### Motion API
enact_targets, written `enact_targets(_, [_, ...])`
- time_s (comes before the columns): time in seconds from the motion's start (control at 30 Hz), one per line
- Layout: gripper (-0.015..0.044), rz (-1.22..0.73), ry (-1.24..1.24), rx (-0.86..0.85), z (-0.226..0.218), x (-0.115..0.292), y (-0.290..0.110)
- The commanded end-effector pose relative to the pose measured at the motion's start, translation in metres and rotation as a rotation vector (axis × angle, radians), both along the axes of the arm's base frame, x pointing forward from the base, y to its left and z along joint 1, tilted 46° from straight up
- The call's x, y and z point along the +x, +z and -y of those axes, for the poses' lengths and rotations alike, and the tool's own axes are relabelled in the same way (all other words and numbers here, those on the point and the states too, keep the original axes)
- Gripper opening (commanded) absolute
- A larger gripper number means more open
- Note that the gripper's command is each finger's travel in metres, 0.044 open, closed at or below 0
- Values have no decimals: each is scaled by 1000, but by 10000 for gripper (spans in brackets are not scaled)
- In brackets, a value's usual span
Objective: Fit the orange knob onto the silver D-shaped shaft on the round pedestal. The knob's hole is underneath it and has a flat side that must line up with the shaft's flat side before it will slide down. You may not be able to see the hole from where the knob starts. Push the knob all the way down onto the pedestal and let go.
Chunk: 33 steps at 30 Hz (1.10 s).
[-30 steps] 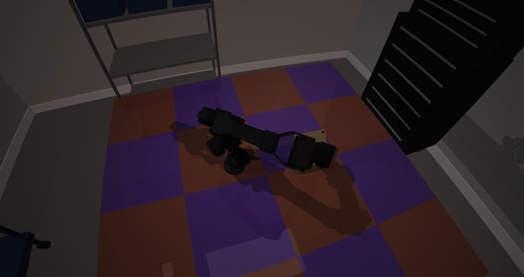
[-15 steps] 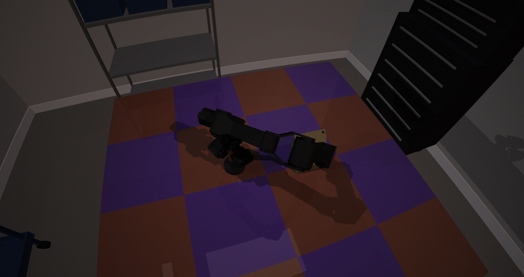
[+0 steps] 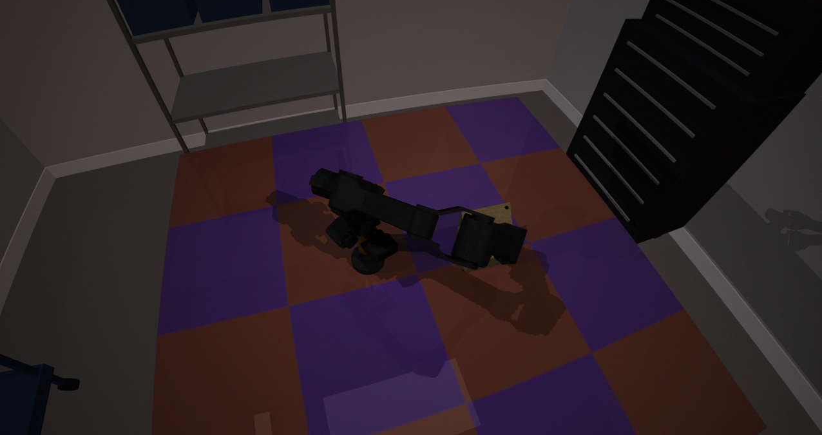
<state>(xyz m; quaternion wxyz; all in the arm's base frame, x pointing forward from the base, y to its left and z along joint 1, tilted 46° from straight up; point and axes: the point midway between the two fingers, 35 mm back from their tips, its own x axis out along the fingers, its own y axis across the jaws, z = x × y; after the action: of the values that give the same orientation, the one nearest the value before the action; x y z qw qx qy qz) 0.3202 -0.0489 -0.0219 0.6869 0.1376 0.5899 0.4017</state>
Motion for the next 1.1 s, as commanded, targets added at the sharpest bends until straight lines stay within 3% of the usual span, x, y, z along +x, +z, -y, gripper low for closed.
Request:
enact_targets(0.0, [0, 25, 18, 1, 2, 1, 2])
enact_targets(0.2, [0, 154, 145, 4, 0, 0, 1])
enact_targets(1.07, [0, 192, 181, 5, 1, 1, 2])
